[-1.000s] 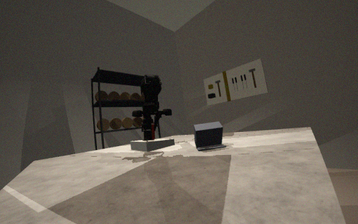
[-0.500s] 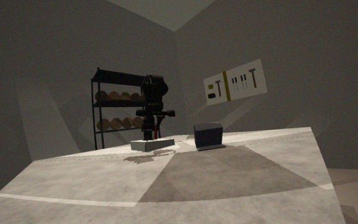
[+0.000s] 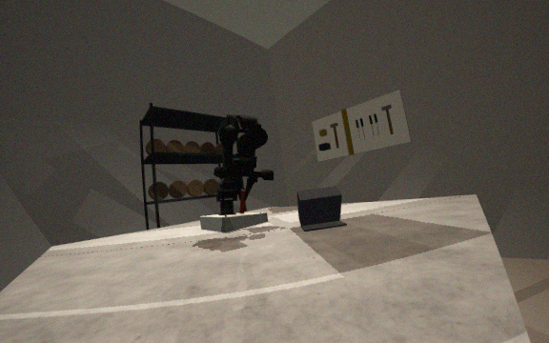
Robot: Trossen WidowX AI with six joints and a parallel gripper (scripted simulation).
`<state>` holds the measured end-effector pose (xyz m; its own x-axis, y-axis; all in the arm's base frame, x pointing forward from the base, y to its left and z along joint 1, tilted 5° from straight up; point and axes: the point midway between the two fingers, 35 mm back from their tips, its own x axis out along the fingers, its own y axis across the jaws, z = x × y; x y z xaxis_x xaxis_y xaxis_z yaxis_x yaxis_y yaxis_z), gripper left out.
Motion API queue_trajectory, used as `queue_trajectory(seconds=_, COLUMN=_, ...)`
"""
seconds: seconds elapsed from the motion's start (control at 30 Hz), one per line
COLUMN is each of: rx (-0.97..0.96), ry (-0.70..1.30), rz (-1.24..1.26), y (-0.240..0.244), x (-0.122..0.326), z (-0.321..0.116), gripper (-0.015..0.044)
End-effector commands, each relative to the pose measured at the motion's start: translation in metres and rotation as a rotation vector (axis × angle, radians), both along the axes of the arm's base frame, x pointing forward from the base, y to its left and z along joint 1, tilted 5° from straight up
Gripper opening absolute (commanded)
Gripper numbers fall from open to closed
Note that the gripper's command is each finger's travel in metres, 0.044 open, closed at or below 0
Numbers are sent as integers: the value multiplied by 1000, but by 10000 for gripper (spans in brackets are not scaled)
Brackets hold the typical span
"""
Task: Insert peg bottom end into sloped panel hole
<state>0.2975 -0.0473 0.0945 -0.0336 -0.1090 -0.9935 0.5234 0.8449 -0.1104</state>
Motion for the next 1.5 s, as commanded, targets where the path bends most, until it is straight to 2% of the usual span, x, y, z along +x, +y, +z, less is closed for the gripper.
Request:
queue_trajectory(seconds=0.0, rx=-18, ry=-3, rz=-4, y=3, x=2, z=0, gripper=0)
queue_trajectory(seconds=1.47, rx=-183, ry=-55, rz=-8, y=47, x=15, z=0, gripper=0)
